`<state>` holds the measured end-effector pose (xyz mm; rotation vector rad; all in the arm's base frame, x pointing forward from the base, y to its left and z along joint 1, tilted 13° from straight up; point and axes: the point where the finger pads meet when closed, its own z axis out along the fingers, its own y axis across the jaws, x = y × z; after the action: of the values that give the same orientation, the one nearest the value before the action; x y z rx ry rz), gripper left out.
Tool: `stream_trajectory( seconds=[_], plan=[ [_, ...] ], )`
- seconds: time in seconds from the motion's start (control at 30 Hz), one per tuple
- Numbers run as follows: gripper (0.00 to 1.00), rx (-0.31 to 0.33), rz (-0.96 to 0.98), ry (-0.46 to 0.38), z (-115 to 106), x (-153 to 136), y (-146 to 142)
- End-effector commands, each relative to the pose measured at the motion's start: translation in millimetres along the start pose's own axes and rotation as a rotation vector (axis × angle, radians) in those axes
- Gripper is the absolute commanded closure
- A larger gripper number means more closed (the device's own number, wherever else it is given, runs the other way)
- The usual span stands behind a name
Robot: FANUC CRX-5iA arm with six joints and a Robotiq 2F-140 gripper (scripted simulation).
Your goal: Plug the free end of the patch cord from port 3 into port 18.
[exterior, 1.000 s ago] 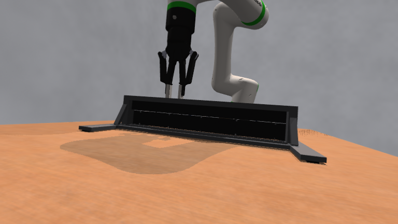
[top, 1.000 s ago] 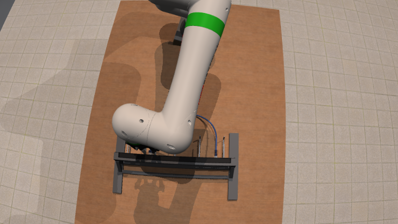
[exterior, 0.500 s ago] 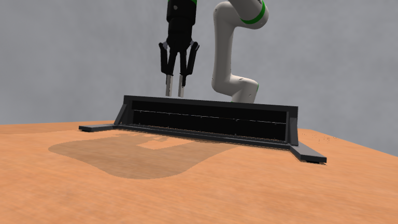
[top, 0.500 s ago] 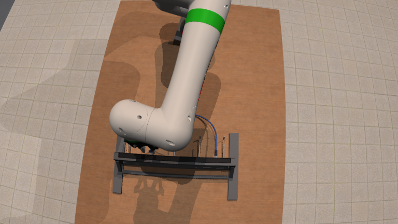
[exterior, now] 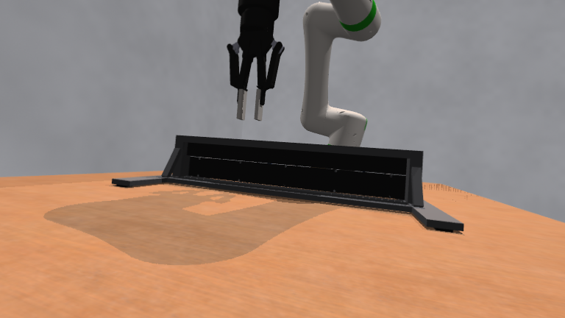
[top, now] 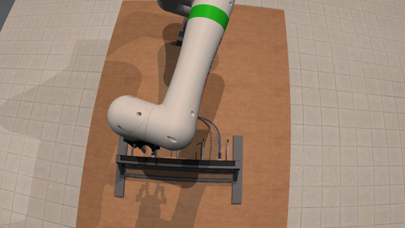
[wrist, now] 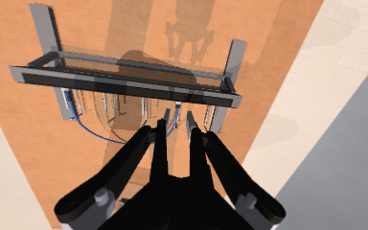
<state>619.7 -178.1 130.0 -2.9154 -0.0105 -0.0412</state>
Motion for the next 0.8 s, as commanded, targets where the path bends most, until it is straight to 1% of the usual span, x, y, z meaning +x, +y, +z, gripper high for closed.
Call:
stream_trajectory(
  seconds=[0.0, 0.17, 0.4, 0.43, 0.77],
  plan=[
    [0.78, 0.000, 0.000, 0.000, -4.3, 0.1, 0.1],
    [0.78, 0.000, 0.000, 0.000, -8.9, 0.0, 0.1],
    [0.78, 0.000, 0.000, 0.000, -9.7, 0.0, 0.1],
    [1.00, 0.000, 0.000, 0.000, -9.7, 0.0, 0.1],
    [1.00, 0.000, 0.000, 0.000, -9.7, 0.0, 0.1]
  ],
)
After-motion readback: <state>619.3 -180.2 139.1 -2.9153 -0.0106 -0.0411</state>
